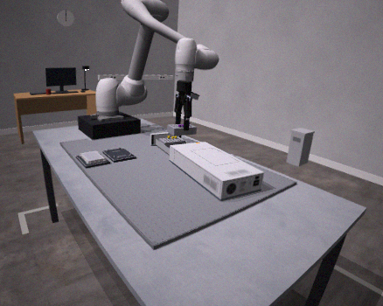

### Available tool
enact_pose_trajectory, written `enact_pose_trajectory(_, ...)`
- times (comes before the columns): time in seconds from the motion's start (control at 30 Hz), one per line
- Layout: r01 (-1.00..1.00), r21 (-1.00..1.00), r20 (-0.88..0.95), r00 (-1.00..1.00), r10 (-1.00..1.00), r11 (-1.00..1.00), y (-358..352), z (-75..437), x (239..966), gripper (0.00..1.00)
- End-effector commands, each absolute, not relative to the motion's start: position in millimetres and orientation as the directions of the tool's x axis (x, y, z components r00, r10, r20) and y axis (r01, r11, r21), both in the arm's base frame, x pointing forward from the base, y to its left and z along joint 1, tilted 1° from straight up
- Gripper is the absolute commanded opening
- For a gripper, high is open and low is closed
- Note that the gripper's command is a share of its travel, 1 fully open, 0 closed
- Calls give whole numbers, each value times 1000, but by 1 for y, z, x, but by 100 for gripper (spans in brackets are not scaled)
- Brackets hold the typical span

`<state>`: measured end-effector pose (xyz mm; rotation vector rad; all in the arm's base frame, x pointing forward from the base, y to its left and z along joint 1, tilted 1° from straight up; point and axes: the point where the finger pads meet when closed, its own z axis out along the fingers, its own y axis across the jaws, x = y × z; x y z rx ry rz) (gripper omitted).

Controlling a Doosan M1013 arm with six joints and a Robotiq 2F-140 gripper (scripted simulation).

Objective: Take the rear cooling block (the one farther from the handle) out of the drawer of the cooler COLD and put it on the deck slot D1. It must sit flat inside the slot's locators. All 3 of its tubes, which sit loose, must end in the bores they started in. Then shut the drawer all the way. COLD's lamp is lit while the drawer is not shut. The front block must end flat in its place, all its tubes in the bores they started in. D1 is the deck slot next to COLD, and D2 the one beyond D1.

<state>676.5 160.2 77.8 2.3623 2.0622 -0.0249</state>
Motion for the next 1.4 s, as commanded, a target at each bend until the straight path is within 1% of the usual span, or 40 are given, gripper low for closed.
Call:
enact_pose_trajectory(0.0, 991, -1, -11, 134, 991, -134, 162, 83, 679, 10)
enact_pose_trajectory(1.17, 991, -1, -11, 134, 991, -134, 162, 83, 679, 10)
enact_pose_trajectory(1.3, 969, 1, -12, 246, 969, -246, 151, 81, 673, 10)
enact_pose_trajectory(1.37, 969, 1, -12, 246, 969, -246, 151, 81, 673, 10)
